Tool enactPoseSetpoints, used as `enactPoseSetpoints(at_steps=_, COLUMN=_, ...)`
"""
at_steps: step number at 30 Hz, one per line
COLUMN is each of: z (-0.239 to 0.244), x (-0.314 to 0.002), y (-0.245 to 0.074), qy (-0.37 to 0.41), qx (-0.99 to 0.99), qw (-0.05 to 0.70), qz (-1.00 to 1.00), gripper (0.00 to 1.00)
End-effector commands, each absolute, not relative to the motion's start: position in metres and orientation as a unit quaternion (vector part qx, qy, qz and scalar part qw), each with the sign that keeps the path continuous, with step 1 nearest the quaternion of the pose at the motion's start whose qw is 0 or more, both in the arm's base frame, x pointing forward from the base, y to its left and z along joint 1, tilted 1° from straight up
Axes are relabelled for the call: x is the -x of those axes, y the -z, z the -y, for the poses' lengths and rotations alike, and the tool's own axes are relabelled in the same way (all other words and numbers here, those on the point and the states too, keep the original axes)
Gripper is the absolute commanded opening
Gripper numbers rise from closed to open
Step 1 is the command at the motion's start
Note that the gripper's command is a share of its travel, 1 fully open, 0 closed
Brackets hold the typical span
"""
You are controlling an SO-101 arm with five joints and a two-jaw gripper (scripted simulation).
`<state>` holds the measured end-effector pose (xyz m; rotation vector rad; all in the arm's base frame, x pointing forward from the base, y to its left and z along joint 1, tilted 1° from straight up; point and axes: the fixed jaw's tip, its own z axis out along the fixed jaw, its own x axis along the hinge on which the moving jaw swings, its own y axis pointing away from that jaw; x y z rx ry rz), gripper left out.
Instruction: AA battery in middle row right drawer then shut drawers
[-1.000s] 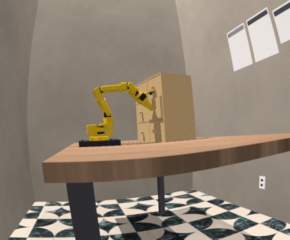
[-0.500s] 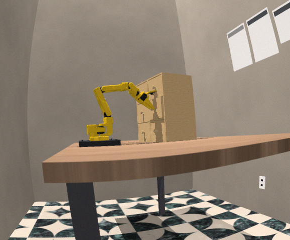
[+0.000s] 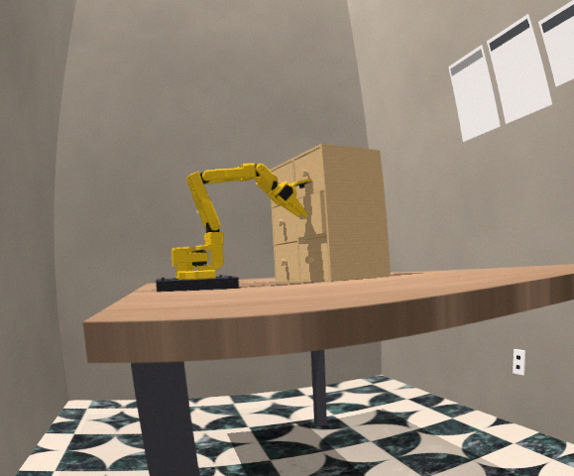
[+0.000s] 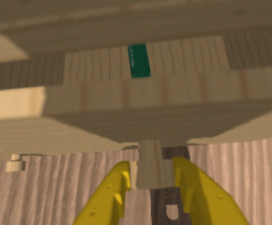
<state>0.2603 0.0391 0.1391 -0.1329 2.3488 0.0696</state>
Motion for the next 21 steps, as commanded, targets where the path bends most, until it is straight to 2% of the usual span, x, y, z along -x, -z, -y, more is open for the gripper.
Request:
enactPoseSetpoints(at_steps=1, z=-0.0391, x=-0.2686, y=-0.1387, qy=-0.023, qx=0.053, qw=0.387, qz=-0.92, gripper=0.0)
enactPoseSetpoints(at_steps=21, z=-0.0399, x=-0.2738, y=-0.1386, qy=-0.023, qx=0.054, qw=0.387, qz=-0.92, gripper=0.0)
